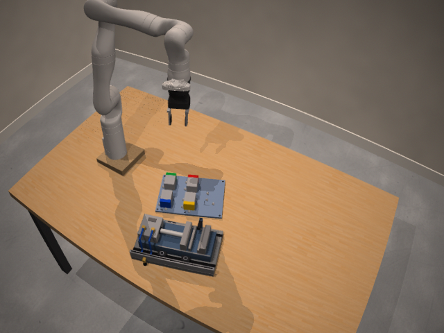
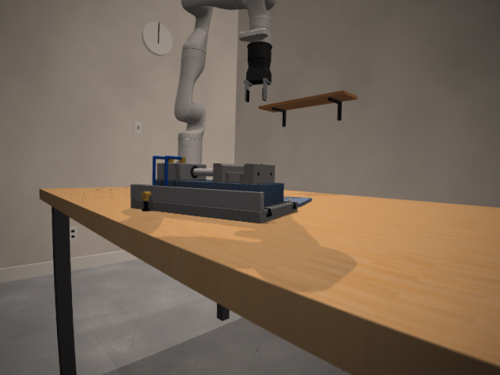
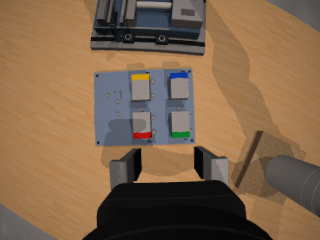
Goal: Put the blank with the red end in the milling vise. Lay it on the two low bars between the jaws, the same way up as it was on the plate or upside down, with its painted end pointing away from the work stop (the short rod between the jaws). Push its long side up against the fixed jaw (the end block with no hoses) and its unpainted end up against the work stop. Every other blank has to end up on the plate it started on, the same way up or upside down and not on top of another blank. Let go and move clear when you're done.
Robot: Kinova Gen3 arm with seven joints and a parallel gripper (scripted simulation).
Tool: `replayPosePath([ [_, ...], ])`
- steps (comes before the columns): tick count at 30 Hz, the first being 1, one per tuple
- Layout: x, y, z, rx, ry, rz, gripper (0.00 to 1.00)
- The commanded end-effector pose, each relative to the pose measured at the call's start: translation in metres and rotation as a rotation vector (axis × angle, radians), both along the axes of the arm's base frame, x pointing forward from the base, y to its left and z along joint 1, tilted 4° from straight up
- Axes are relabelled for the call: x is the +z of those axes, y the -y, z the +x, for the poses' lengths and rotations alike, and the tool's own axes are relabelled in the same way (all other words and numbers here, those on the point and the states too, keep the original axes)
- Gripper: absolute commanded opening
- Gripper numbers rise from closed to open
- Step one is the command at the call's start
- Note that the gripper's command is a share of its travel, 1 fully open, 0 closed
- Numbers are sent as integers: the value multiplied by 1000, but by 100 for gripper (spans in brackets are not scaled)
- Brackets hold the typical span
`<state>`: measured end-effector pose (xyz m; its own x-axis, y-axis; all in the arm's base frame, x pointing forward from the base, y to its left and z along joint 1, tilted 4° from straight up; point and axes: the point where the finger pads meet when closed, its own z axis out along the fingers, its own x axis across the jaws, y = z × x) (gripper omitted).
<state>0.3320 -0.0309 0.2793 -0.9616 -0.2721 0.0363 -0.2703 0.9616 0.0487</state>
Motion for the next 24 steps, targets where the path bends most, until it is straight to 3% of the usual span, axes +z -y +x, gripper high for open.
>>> replayPosePath([
  [1, 0, 0, 0, 0, 2, 0, 100],
  [21, 0, 0, 0, 0, 2, 0, 100],
  [24, -10, 0, 0, 0, 2, 0, 100],
])
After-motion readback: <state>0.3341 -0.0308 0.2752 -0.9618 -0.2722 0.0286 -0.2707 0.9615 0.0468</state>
